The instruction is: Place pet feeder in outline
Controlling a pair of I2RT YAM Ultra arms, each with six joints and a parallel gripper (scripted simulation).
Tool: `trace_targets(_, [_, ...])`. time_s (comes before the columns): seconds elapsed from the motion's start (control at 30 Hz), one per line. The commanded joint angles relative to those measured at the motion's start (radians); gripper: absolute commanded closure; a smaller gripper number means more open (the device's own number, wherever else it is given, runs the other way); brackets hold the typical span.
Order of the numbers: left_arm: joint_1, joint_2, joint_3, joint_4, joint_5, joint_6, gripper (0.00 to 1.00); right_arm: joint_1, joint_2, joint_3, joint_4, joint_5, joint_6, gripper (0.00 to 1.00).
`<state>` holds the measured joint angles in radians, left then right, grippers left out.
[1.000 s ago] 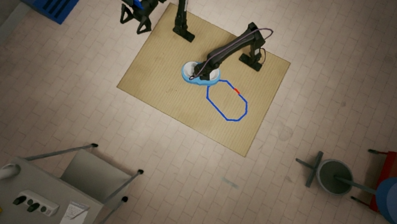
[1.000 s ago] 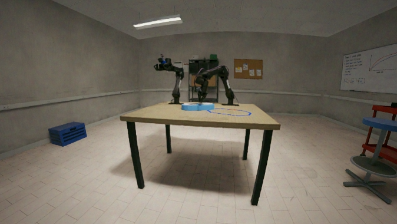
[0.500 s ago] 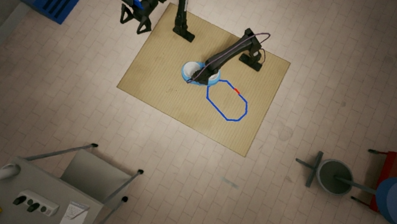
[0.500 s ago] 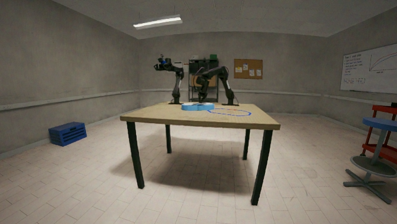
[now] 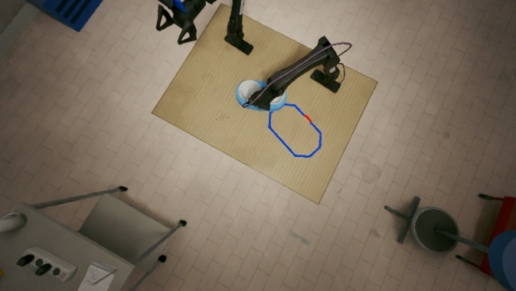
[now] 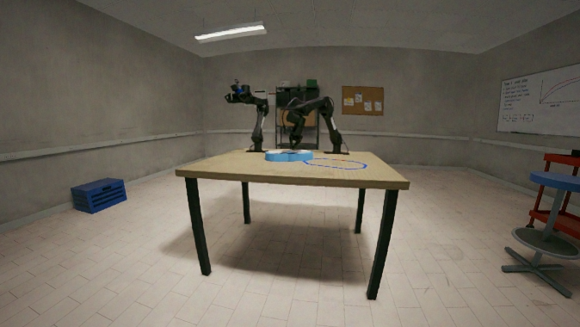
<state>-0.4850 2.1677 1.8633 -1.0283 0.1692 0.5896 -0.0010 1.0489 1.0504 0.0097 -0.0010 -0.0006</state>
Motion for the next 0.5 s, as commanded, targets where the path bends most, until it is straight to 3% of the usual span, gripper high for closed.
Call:
trace_targets(0.0, [-0.011,-0.042,0.034,0.028,0.012,0.012,0.7,0.005,-0.028,0.043,0.027,-0.004,-0.009,0.0])
trace_targets(0.07, [-0.013,-0.019,-0.027,0.038,0.012,0.012,0.7,0.005,-0.028,0.043,0.027,-0.004,-0.009,0.0])
trace_targets(0.47, [-0.007,0.02,-0.078,0.101,0.013,0.013,0.7,0.005,-0.028,0.043,0.027,-0.004,-0.009,0.0])
